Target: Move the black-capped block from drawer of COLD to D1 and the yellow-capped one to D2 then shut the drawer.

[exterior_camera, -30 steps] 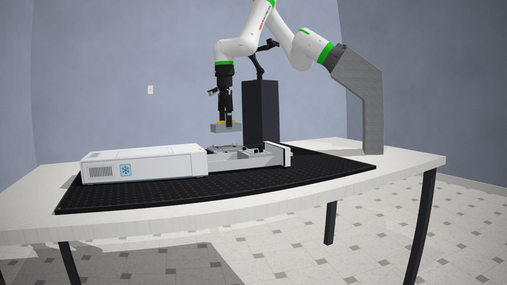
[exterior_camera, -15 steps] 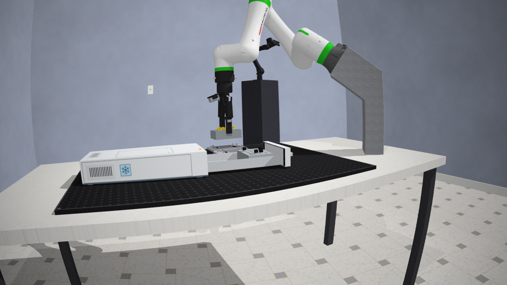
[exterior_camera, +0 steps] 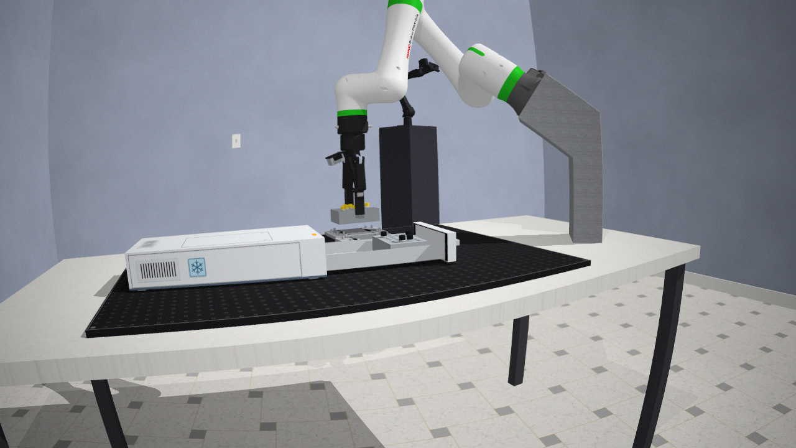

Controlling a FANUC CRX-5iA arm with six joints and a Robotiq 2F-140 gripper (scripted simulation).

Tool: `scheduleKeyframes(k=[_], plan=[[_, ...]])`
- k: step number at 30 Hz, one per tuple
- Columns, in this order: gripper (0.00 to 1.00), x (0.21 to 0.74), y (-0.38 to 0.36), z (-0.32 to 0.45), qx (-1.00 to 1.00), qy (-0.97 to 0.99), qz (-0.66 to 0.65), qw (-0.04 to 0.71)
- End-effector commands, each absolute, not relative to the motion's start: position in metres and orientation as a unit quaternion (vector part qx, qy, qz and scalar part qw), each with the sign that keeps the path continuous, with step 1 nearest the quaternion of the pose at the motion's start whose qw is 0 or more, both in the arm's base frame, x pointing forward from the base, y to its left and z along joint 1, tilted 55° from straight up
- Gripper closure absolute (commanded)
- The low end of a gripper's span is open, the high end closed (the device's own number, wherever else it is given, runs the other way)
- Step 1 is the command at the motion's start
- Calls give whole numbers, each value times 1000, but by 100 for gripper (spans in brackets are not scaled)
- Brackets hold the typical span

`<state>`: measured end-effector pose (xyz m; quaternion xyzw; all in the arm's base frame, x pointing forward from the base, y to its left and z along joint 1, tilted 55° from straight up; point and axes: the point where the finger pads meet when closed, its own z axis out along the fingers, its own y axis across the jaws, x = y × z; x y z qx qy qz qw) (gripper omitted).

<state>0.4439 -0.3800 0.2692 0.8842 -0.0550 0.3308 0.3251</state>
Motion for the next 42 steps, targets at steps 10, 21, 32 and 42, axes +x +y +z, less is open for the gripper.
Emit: scheduleKeyframes(k=[10,21,32,42], plan=[[90,447,-383,267,884,-55,331,326],[90,445,-381,269,884,-55,331,326],[90,441,-377,273,884,-55,331,326],[90,440,-375,275,884,-55,331,326]])
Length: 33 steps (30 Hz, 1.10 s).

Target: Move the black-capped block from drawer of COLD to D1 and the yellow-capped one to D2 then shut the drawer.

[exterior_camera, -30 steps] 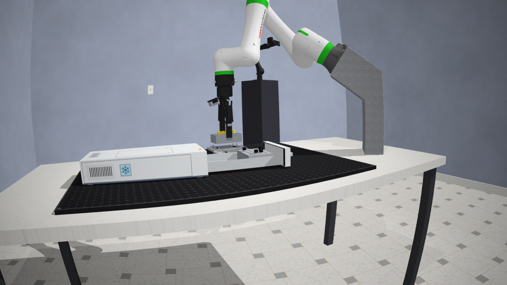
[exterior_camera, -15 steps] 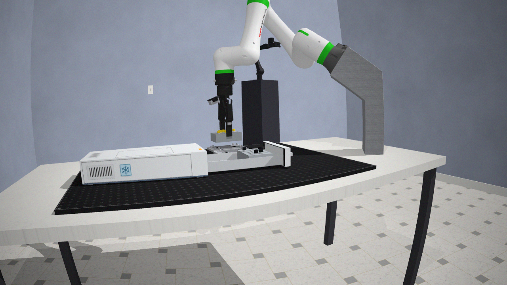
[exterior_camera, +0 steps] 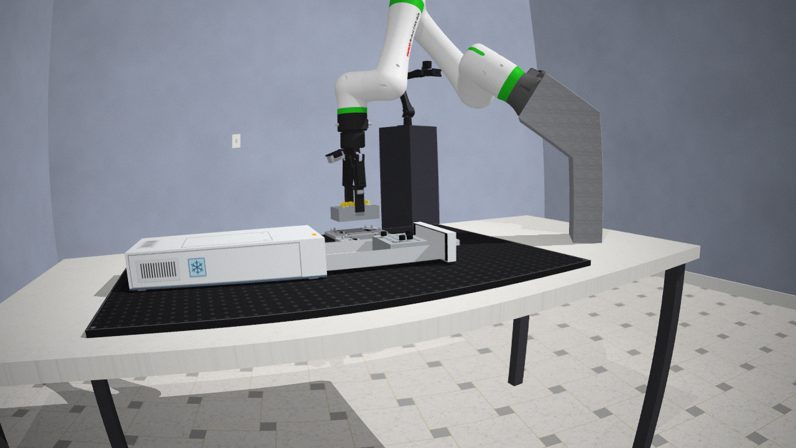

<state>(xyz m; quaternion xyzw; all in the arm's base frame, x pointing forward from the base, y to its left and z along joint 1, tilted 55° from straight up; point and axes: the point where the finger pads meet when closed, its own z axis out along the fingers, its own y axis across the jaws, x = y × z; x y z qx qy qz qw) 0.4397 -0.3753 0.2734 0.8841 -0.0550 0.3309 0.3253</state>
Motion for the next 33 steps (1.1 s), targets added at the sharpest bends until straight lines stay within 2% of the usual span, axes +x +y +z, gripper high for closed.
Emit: scheduleKeyframes(k=[1,33], plan=[[90,439,-375,275,884,-55,331,326],[90,445,-381,269,884,-55,331,326]])
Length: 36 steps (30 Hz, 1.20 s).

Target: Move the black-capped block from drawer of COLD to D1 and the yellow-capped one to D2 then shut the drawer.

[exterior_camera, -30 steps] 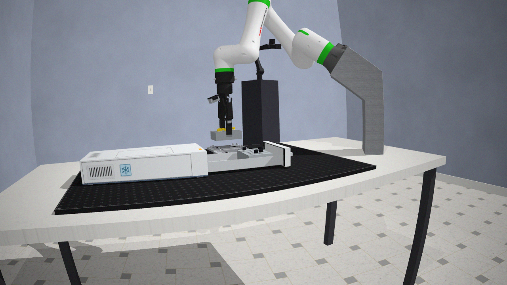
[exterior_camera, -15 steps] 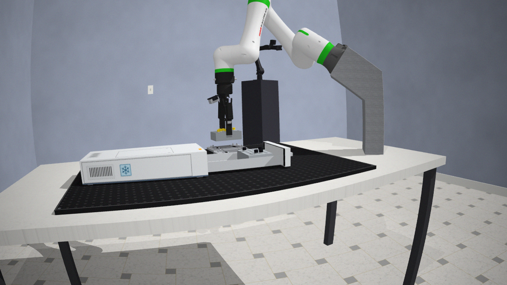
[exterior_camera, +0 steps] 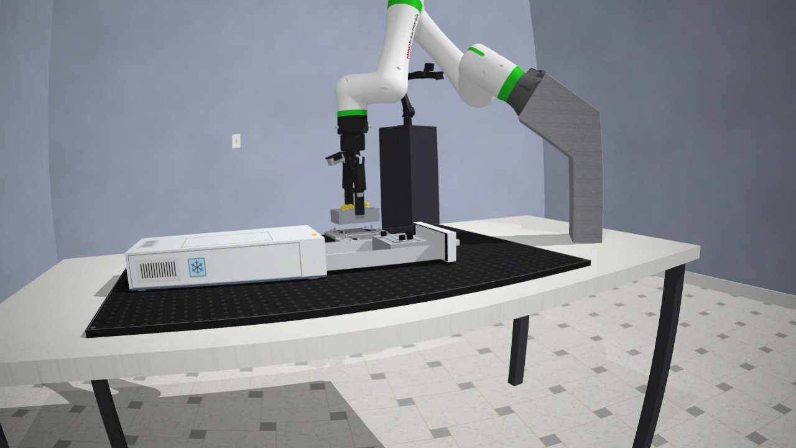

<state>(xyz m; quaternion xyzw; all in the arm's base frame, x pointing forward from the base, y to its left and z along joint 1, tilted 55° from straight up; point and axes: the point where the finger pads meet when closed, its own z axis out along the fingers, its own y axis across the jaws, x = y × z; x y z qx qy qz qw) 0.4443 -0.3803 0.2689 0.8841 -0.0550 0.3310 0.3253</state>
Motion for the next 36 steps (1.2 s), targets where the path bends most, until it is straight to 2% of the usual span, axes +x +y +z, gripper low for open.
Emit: scheduleKeyframes(k=[1,36], plan=[[90,445,-381,269,884,-55,331,326],[90,446,-383,267,884,-55,331,326]])
